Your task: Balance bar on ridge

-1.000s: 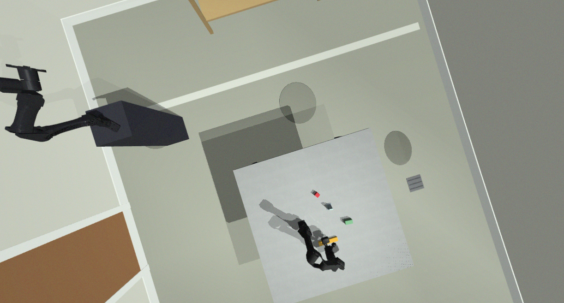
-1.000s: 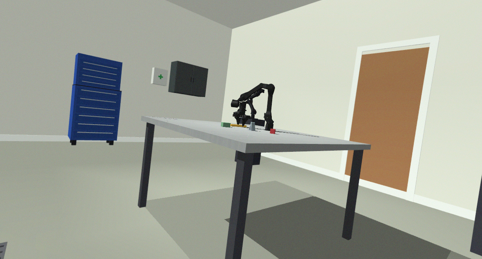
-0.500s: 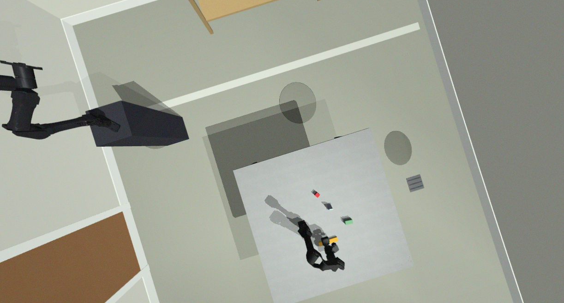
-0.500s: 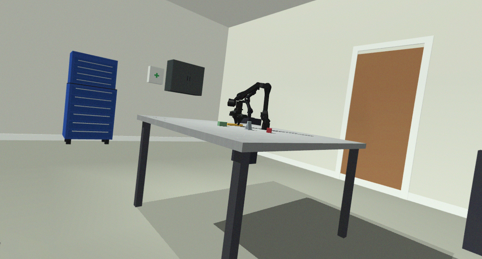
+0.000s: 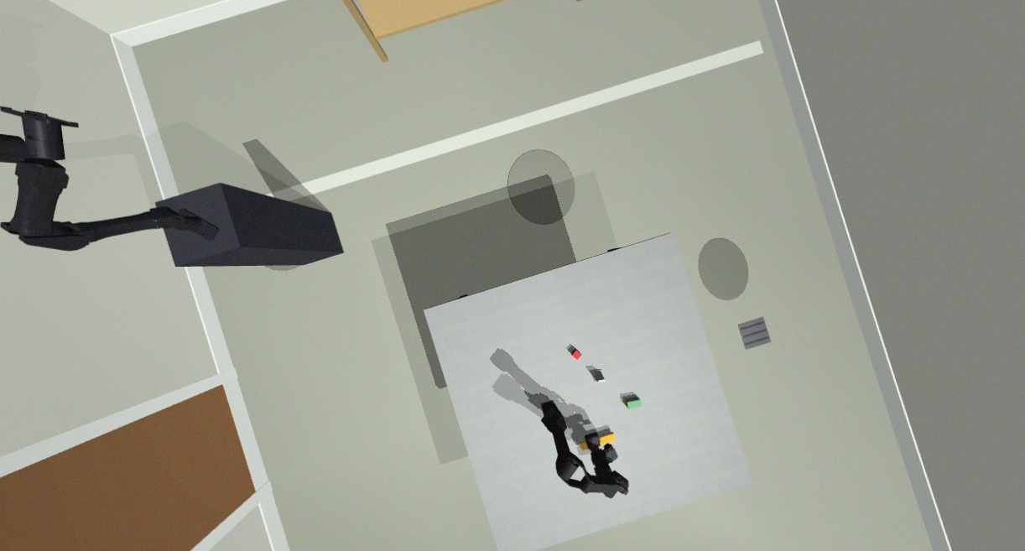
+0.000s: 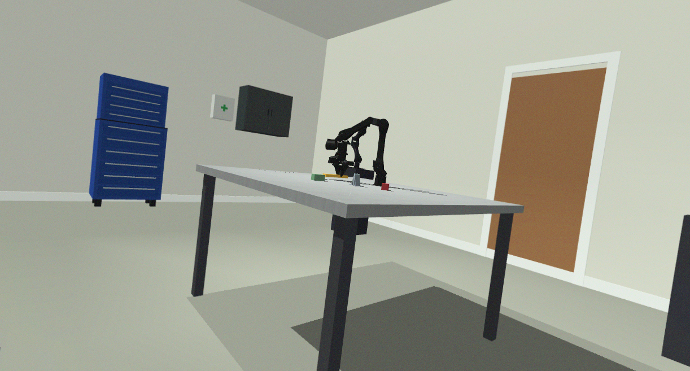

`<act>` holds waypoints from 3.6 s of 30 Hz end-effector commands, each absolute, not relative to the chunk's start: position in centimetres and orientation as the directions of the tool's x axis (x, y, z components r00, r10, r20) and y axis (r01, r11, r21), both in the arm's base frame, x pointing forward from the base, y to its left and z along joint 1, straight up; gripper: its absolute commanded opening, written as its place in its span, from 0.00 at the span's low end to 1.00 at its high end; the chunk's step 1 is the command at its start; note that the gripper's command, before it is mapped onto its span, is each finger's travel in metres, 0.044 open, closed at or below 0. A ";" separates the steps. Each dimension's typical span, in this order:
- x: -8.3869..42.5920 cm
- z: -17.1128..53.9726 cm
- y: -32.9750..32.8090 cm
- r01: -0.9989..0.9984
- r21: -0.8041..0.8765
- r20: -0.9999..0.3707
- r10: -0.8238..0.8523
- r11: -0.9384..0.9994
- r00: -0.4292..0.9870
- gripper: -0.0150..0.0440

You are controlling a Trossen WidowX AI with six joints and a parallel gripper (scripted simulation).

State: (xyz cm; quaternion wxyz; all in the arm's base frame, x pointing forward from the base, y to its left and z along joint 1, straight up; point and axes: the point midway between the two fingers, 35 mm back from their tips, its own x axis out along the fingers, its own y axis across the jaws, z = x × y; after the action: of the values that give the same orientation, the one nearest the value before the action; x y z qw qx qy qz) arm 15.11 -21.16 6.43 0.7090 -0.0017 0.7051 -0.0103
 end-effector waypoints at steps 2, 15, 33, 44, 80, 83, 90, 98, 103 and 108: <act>15.3 7.8 -21.4 0.013 -0.025 -1.000 -0.025 1.000 0.013 0.25; 15.4 11.2 -21.4 0.015 -0.024 -1.000 -0.024 1.000 0.014 0.25; 15.0 15.8 -20.8 0.016 -0.021 -1.000 -0.021 1.000 0.015 0.25; 17.5 15.9 -18.8 -0.125 -0.021 -1.000 -0.019 0.992 0.018 0.25; 25.1 16.0 -7.1 -0.684 -0.022 -1.000 -0.007 0.729 0.025 0.25; 25.4 16.1 -6.0 -0.723 -0.023 -1.000 -0.006 0.691 0.025 0.25; 26.1 16.1 -3.4 -0.805 -0.023 -1.000 -0.003 0.592 0.026 0.25; 26.5 16.1 -0.3 -0.885 -0.024 -1.000 0.000 0.464 0.026 0.25; 26.7 16.2 1.6 -0.926 -0.024 -1.000 0.002 0.377 0.027 0.25; 26.9 16.2 3.5 -0.958 -0.025 -1.000 0.003 0.285 0.027 0.25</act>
State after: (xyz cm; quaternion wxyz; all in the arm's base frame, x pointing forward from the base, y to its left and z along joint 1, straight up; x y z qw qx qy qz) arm 26.69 2.43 15.98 0.5841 -0.4116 0.5724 0.4023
